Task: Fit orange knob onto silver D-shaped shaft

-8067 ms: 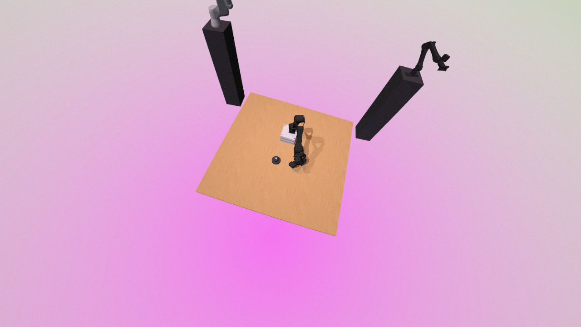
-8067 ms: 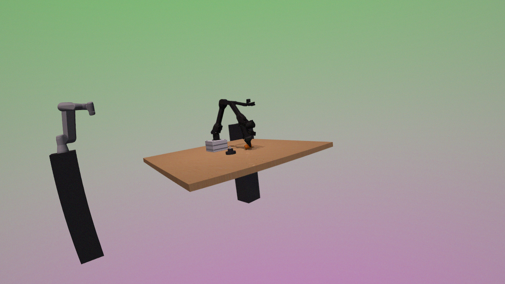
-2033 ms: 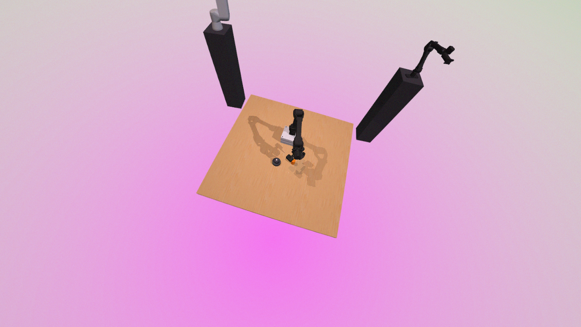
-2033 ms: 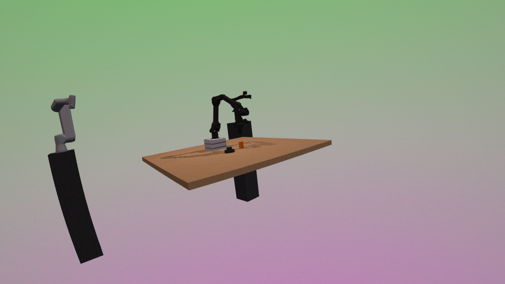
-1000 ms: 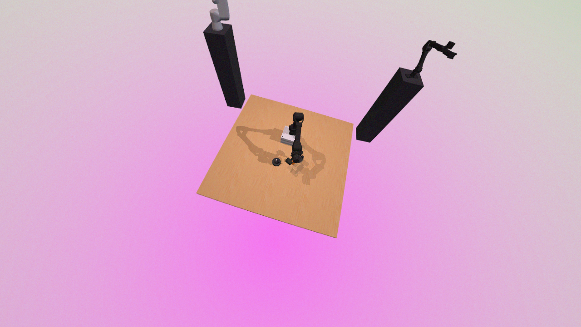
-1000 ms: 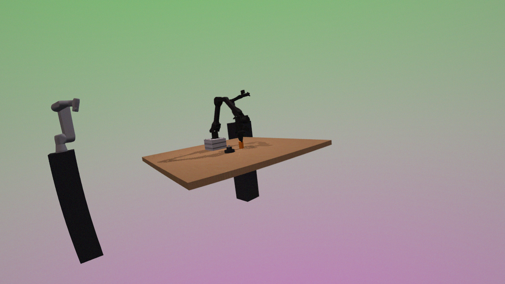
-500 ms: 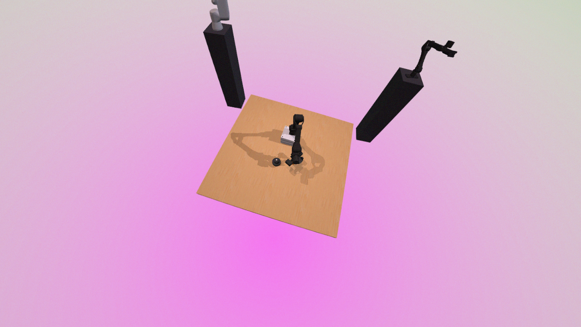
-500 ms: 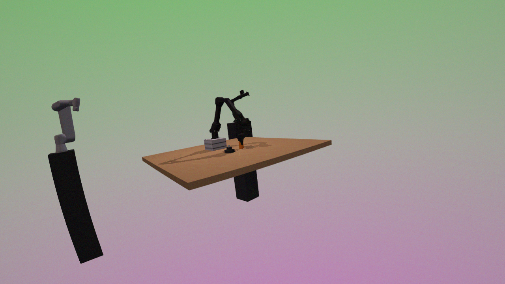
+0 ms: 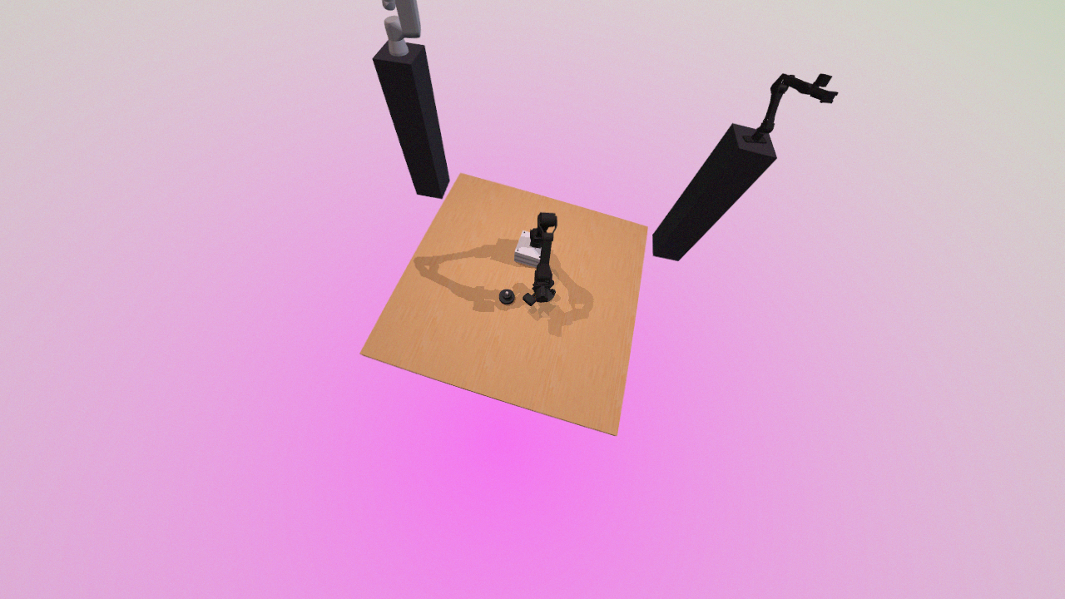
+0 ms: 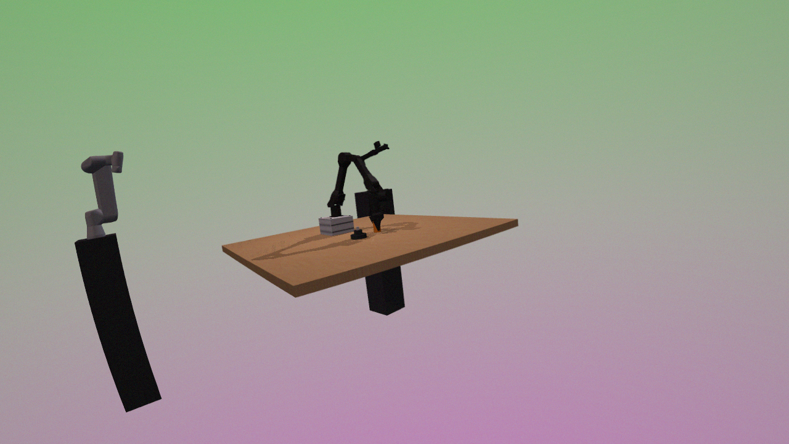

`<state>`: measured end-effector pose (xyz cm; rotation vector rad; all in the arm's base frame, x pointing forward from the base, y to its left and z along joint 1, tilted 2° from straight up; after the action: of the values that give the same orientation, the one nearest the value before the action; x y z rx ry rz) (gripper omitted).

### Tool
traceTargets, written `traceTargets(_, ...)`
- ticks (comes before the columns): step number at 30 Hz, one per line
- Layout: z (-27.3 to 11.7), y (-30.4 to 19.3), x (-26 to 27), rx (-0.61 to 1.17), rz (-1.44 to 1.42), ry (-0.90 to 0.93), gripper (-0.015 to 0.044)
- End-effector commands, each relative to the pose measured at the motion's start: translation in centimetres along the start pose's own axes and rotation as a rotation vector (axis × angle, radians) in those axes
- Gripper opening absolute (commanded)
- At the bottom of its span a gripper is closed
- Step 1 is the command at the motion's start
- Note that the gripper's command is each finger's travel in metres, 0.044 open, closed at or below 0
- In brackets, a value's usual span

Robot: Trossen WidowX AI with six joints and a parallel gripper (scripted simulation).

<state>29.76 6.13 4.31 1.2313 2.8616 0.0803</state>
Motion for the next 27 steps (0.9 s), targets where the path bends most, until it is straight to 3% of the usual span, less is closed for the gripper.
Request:
traceTargets(1,0.4,-0.1,0.0,0.006,0.004,-0.001,0.0387)
traceTargets(9,0.4,-0.1,0.0,0.006,0.004,-0.001,0.0177)
traceTargets(16,0.4,-0.1,0.0,0.006,0.004,-0.001,0.0131)
traceTargets(21,-0.7,0.5,-0.4,-0.037,-0.008,0.019,0.0)
traceTargets(27,-4.7,1.1,-0.9,-0.024,-0.004,0.012,0.0)
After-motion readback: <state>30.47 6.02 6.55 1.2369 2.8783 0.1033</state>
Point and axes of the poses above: the point midway between the two fingers, 35 mm back from their tips, its own z axis out along the fingers, its own x axis across the jaws, y = z × x, the point moved 8 cm from there along -z, back along the fingers, and after that the axes turned 13 degrees about z, right-handed, at the moved point
